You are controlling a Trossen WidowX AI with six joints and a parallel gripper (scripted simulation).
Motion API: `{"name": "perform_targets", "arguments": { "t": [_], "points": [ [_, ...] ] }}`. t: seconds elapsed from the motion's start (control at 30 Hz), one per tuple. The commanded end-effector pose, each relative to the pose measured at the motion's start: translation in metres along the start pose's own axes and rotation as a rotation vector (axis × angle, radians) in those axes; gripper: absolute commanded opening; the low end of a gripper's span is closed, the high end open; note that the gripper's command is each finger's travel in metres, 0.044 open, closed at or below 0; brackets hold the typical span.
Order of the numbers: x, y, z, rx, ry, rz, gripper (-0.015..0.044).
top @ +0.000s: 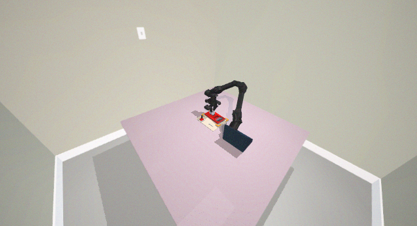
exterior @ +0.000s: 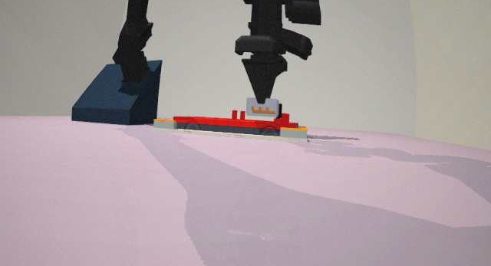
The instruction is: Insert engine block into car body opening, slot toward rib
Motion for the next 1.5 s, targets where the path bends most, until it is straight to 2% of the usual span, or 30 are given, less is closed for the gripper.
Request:
{"name": "perform_targets", "arguments": {
  "t": [0.0, 1.47],
  "points": [
    [0.0007, 0.0, 0.0014, 0.004, 0.001, -0.005, 0.0159],
    [0.0007, 0.0001, 0.0082, 0.004, 0.001, -0.005, 0.0159]
  ]
}}
Point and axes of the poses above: the point midway between the two fingers, 35 mm back from their tips, its own z axis out along the fingers, its own y axis across the jaws, x = y × z, the point moved 1 cm from there along -z, back along the fingers, and after that the axes turned 2 degrees about z, right-handed, at the moved point
